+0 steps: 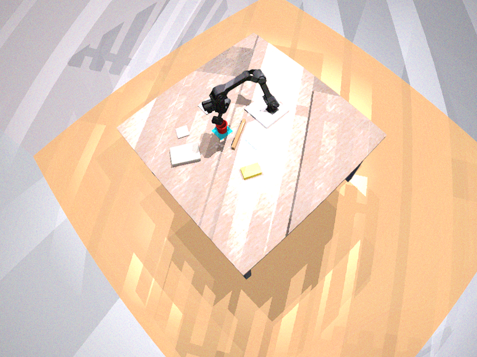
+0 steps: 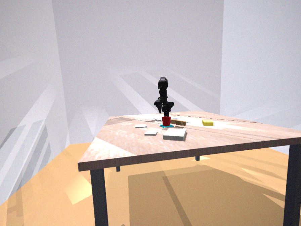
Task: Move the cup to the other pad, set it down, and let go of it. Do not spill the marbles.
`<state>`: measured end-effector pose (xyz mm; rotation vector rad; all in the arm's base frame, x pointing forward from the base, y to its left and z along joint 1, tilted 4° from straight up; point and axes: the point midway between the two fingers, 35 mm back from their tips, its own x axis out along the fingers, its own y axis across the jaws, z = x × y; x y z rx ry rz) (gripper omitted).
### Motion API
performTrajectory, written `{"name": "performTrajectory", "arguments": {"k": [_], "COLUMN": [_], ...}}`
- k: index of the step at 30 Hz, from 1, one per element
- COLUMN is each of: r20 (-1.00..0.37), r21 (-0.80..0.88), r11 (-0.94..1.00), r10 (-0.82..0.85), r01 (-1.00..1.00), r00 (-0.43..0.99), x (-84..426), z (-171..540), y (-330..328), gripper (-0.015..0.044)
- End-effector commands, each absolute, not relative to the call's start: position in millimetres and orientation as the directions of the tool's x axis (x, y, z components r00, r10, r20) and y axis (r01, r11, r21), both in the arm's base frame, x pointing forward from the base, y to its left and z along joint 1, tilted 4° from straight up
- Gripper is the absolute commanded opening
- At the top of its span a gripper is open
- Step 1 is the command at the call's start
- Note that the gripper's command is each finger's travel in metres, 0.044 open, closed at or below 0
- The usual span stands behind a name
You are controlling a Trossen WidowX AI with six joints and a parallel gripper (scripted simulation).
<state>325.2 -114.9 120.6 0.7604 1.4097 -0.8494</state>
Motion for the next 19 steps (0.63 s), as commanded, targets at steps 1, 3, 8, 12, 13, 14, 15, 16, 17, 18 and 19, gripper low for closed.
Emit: {"name": "performTrajectory", "arguments": {"k": [1,3,8,12,13,14,15,16,17,18,19], "r20": [-0.998,-0.998,-0.998,-0.998,-0.998,-0.998,-0.998,-0.998,-0.998,-0.998,-0.998], "r21": [-0.042,-0.042,-0.042,-0.041,-0.041,-0.041,-0.041,-0.041,-0.041,-0.041,-0.038], "r11": [0.507,0.507,0.506,0.505,0.505,0.505,0.505,0.505,0.505,0.505,0.509], "r10": [-0.053,-0.053,-0.054,-0.054,-0.054,-0.055,-0.055,-0.055,-0.055,-0.055,-0.053], "r01": [0.861,0.861,0.862,0.862,0.862,0.862,0.862,0.862,0.862,0.862,0.86], "r00": [-0.018,-0.018,-0.017,-0.016,-0.016,-0.016,-0.015,-0.015,-0.015,-0.015,-0.013], "x": [327,327,328,328,328,328,328,328,328,328,328], "z": [133,139,153,165,167,169,171,173,174,174,170], "y": [-115,-114,-114,-113,-113,-113,-112,-112,-112,-112,-112], "gripper": [0.044,0.044,0.044,0.044,0.044,0.044,0.044,0.044,0.044,0.044,0.044]}}
